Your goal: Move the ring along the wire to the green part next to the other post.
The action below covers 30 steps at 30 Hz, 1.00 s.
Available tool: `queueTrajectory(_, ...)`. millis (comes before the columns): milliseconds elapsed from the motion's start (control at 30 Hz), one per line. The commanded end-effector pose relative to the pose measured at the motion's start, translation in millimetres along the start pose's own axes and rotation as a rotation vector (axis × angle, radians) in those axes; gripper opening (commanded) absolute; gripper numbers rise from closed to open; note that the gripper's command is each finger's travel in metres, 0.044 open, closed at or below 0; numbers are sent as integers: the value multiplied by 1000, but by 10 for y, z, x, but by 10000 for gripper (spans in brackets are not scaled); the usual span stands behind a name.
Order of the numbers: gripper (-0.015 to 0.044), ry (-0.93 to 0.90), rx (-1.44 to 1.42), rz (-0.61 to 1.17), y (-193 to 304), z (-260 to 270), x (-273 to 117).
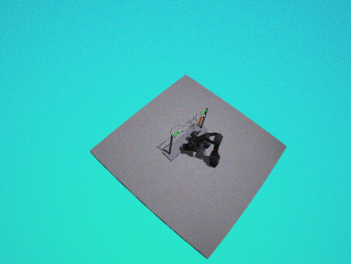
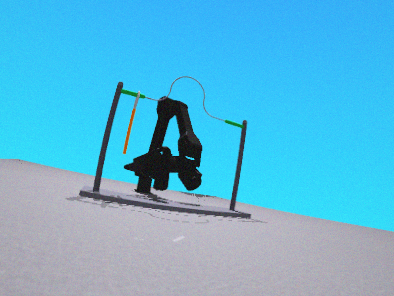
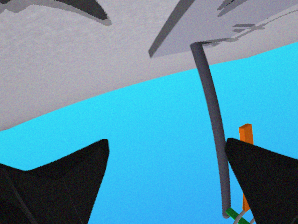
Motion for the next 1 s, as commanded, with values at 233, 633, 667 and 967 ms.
queueTrajectory(233, 190, -153, 427, -124, -87, -31, -10)
queueTrajectory(633, 160, -455, 1119, -377, -248, -282, -63)
queueTrajectory(667, 160, -476, 1143, -391, -258, -286, -47)
queueTrajectory(967, 160, -648, 1296, -554, -344, -271, 216)
Point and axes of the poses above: the point midway between the two fingers, 35 mm back from their tips, its own x axis out along the fingers, its own z axis across the jaws, y = z × x, the point moved 3 cm from there along -x, back along the fingers, and after that the axes turned 10 degrees about x, right-handed, at the moved point
